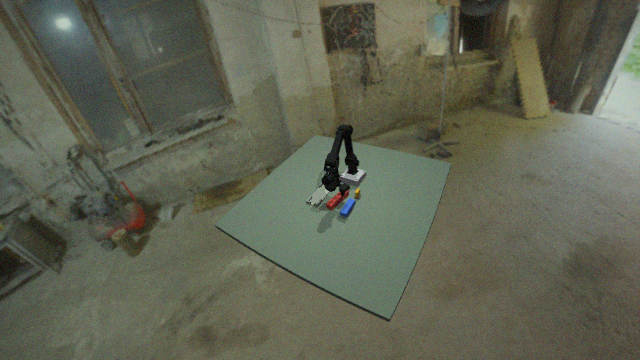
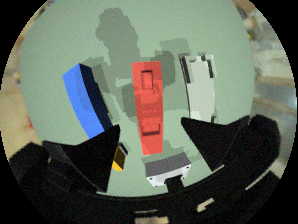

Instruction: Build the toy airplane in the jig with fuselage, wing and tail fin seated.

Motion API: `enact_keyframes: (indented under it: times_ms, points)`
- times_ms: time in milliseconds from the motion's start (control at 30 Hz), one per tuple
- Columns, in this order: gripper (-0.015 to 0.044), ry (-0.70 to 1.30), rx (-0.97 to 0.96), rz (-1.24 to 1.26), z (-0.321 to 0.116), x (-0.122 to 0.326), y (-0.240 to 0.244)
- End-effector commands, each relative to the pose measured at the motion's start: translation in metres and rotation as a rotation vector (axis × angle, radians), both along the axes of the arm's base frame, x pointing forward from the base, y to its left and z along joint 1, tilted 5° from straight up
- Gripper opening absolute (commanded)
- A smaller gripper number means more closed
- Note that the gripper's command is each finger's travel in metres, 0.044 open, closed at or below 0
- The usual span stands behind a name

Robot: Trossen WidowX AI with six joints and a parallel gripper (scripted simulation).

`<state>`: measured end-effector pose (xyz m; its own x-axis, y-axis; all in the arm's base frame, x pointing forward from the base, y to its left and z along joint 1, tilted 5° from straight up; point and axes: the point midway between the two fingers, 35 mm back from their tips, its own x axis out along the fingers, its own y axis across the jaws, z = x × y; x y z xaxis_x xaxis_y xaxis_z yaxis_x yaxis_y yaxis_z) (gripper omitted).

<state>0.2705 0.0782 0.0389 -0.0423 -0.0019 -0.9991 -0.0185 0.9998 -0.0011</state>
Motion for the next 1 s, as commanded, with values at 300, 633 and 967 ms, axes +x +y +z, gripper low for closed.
enact_keyframes:
  times_ms: [300, 633, 967]
  points:
    - [0.044, 0.008, -0.007, 0.006, -0.021, -0.002, -0.001]
    - [0.044, 0.008, -0.007, 0.006, -0.037, -0.003, -0.001]
    - [0.044, 0.008, -0.007, 0.006, -0.053, -0.004, -0.002]
